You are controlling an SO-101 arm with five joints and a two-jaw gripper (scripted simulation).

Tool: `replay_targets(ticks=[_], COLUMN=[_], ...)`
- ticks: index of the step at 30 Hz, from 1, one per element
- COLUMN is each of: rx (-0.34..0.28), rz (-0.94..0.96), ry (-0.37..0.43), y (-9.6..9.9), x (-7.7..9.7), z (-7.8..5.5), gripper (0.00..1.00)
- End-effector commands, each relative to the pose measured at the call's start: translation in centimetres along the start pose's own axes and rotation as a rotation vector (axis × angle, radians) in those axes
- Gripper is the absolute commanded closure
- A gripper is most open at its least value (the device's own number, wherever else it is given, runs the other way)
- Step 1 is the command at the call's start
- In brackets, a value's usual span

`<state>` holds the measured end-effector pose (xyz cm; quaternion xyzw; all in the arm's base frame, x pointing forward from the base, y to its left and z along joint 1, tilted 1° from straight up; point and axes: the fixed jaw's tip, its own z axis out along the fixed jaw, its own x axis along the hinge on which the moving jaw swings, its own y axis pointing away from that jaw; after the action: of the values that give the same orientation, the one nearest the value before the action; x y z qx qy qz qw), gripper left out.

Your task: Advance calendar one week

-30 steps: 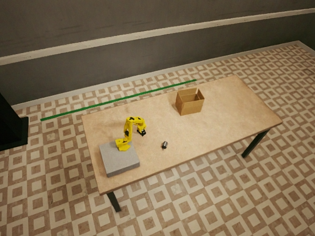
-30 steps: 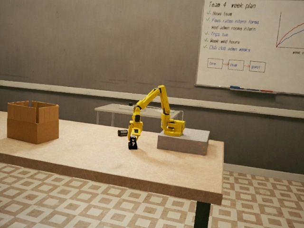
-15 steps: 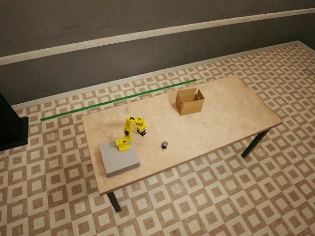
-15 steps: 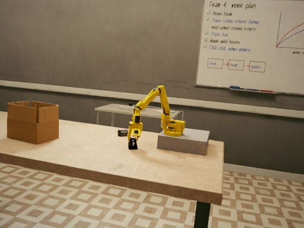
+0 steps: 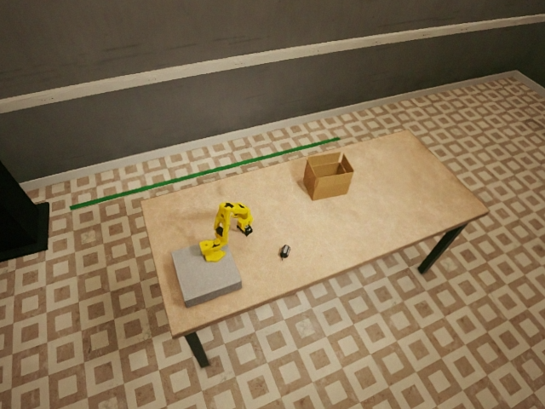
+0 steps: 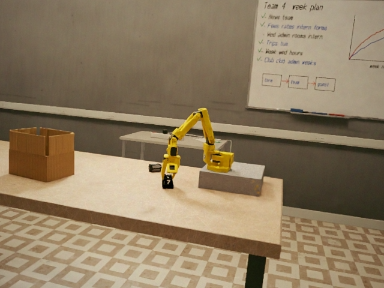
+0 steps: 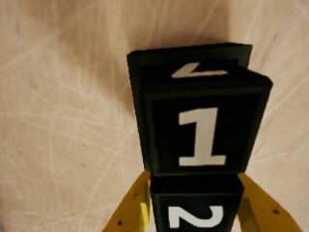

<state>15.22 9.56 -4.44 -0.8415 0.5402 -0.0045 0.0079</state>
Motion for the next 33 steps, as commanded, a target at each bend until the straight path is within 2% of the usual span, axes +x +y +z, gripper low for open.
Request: replay_targets(ticks=[1, 8, 20, 33], rx=[-0.019, -0.019, -0.019, -0.019], rz=[-0.010, -0.010, -0.010, -0.010], ry=[0.001, 0.001, 0.001, 0.001], y=[0.48, 0.48, 0.48, 0.48], x=[-0.08, -0.08, -0.08, -0.08], z=[0.35, 0.35, 0.35, 0.35], gripper=[0.96, 0.84, 0.81, 0.70])
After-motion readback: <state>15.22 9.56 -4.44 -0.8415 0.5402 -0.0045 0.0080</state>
